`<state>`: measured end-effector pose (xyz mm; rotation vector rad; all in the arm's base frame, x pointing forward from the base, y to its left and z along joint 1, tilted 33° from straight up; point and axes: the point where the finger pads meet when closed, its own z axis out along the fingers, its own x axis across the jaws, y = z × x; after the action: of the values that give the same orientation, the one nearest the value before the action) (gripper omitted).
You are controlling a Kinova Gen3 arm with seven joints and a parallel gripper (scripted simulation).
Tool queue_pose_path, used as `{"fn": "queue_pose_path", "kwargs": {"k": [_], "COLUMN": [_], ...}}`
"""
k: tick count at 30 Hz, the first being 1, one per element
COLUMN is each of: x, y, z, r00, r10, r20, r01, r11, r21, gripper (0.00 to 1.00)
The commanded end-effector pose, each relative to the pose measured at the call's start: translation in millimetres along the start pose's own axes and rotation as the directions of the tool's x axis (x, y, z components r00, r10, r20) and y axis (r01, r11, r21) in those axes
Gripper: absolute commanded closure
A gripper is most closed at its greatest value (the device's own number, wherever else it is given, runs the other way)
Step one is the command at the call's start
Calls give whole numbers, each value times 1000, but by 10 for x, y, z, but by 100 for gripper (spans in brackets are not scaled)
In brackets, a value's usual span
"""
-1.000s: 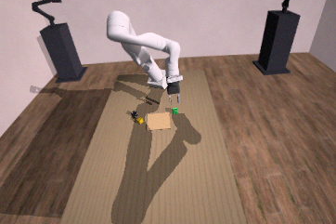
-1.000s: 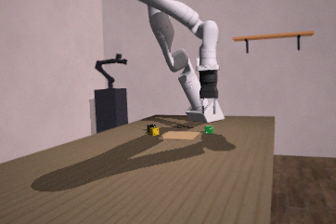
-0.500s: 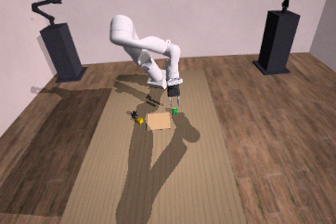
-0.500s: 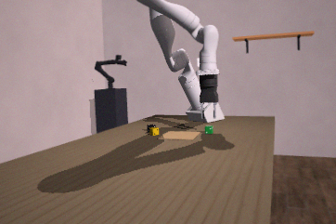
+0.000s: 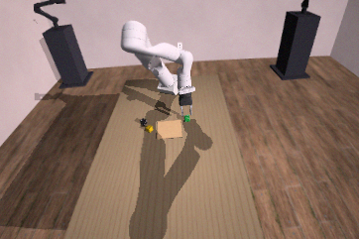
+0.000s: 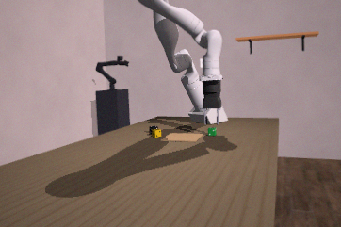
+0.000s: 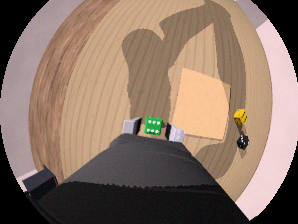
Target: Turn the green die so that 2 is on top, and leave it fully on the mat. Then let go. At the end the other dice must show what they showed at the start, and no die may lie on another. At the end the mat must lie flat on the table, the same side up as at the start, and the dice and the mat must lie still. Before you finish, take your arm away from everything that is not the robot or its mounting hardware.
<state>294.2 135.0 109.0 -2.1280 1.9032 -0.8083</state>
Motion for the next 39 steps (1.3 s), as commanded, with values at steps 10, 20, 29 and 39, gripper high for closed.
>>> {"fn": "queue_pose_path", "kwargs": {"k": [10, 20, 29, 39], "x": [2, 2, 2, 2], "y": [17, 17, 17, 17], "z": [69, 72, 72, 72], "r00": [1000, 1000, 1000, 1000], "r10": [-3, -3, -3, -3], "r20": [-2, -2, -2, -2], "r01": [3, 3, 3, 3], "r11": [1000, 1000, 1000, 1000], "r21": [-4, -4, -4, -4], "gripper": [13, 13, 13, 13]}}
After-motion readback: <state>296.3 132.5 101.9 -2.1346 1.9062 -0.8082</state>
